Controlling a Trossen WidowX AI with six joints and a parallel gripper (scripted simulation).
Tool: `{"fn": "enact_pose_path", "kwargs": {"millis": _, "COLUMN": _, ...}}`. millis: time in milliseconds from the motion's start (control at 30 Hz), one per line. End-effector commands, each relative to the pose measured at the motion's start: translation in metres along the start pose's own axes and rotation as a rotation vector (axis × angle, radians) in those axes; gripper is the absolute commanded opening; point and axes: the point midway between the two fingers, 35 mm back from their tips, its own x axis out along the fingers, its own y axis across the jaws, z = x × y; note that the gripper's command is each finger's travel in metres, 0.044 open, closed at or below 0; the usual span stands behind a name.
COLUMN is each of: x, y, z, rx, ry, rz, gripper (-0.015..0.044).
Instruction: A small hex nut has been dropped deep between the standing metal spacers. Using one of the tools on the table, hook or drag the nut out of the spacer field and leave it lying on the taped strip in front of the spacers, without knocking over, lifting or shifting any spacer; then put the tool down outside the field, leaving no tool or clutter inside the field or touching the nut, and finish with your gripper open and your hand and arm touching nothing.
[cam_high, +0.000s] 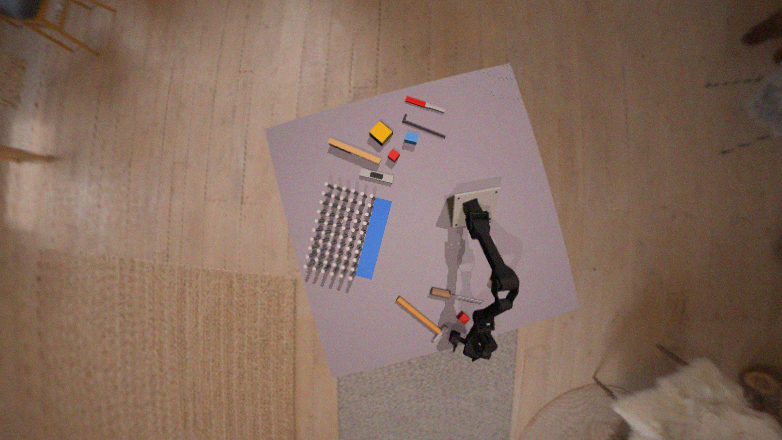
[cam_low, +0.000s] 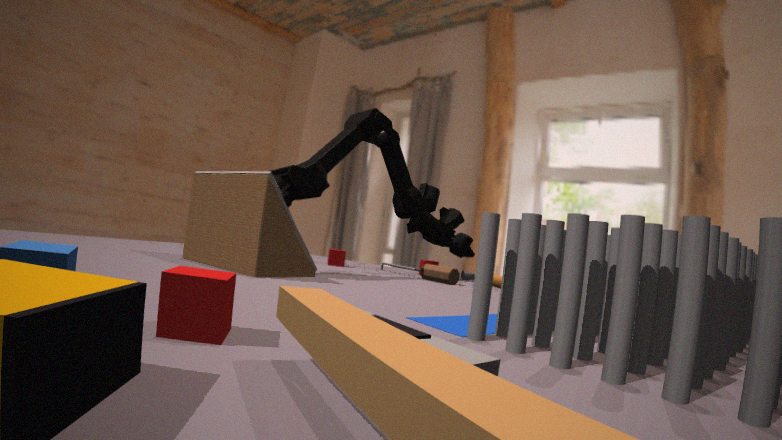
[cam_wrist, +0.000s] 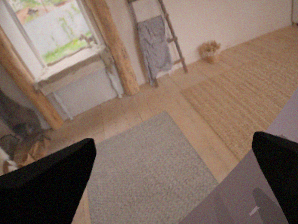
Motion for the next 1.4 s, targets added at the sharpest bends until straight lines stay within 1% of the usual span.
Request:
{"fn": "enact_pose_path", "kwargs": {"millis": 0, "x": 0.001, "y": -0.074, "z": 0.009, "rx": -0.088, "ry": 0.009, "rz": -0.130, "gripper": 0.0440}}
{"fn": "enact_pose_path", "kwargs": {"millis": 133, "x": -0.006, "y": -0.136, "z": 0.017, "rx": -0.146, "ry": 0.020, "rz": -0.240, "gripper": 0.0440}}
{"fn": "enact_pose_path", "kwargs": {"millis": 267, "x": -0.024, "y": -0.202, "z": 0.025, "rx": -0.198, "ry": 0.037, "rz": -0.354, "gripper": 0.0440}}
{"fn": "enact_pose_path", "kwargs": {"millis": 400, "x": -0.051, "y": -0.262, "z": 0.035, "rx": -0.239, "ry": 0.057, "rz": -0.469, "gripper": 0.0440}}
{"fn": "enact_pose_path", "kwargs": {"millis": 567, "x": -0.096, "y": -0.332, "z": 0.042, "rx": -0.286, "ry": 0.102, "rz": -0.607, "gripper": 0.0440}}
{"fn": "enact_pose_path", "kwargs": {"millis": 767, "x": -0.166, "y": -0.403, "z": 0.051, "rx": -0.310, "ry": 0.153, "rz": -0.776, "gripper": 0.0440}}
{"fn": "enact_pose_path", "kwargs": {"millis": 1000, "x": -0.264, "y": -0.464, "z": 0.059, "rx": -0.286, "ry": 0.189, "rz": -0.978, "gripper": 0.0440}}
{"fn": "enact_pose_path", "kwargs": {"millis": 1167, "x": -0.343, "y": -0.491, "z": 0.058, "rx": -0.237, "ry": 0.204, "rz": -1.123, "gripper": 0.0440}}
{"fn": "enact_pose_path", "kwargs": {"millis": 1300, "x": -0.408, "y": -0.501, "z": 0.051, "rx": -0.179, "ry": 0.206, "rz": -1.237, "gripper": 0.0440}}
{"fn": "enact_pose_path", "kwargs": {"millis": 1367, "x": -0.429, "y": -0.502, "z": 0.048, "rx": -0.157, "ry": 0.204, "rz": -1.273, "gripper": 0.0440}}
